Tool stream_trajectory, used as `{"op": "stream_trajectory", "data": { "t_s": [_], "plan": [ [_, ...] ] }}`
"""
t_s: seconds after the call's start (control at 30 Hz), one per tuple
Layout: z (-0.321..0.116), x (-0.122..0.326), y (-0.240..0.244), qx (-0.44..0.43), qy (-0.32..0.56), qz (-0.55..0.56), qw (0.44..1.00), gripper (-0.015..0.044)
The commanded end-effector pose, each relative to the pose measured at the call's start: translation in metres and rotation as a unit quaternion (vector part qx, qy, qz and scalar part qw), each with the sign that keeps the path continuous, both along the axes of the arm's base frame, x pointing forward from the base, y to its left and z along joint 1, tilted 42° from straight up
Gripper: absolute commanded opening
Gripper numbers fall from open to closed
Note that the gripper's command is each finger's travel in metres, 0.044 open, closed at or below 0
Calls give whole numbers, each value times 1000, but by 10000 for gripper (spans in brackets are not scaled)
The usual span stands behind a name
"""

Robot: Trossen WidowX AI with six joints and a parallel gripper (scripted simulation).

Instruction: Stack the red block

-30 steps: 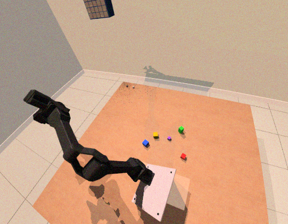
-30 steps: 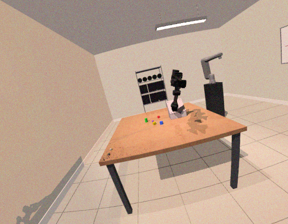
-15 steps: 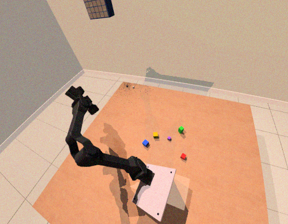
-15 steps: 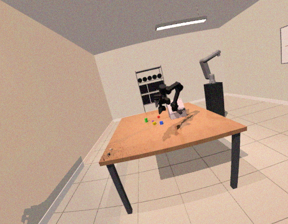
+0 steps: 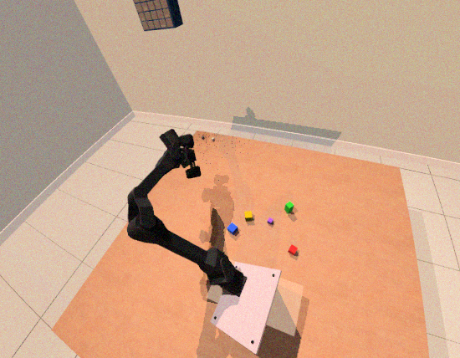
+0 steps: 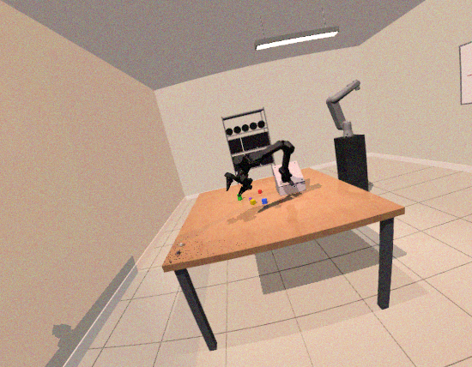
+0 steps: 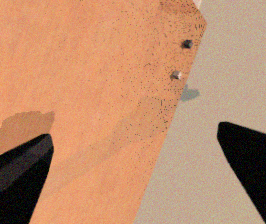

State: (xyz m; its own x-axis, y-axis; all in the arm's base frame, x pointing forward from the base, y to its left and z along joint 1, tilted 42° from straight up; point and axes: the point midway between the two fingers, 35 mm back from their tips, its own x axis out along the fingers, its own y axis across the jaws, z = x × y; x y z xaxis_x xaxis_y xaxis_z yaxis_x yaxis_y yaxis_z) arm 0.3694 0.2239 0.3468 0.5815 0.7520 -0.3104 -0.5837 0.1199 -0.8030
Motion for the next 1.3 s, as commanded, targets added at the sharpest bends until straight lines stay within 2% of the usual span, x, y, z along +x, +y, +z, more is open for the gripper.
{"op": "stream_trajectory", "data": {
  "t_s": [0.0,0.3,0.6,0.93,1.27],
  "plan": [
    [-51,32,-34,-9,79,-53,995,440],
    [-162,67,-119,-9,267,-177,947,440],
    [-269,54,-212,23,454,-299,839,440],
    [-367,-14,-290,94,637,-403,651,440],
    [-429,-106,-323,180,766,-453,419,440]
  ]
}}
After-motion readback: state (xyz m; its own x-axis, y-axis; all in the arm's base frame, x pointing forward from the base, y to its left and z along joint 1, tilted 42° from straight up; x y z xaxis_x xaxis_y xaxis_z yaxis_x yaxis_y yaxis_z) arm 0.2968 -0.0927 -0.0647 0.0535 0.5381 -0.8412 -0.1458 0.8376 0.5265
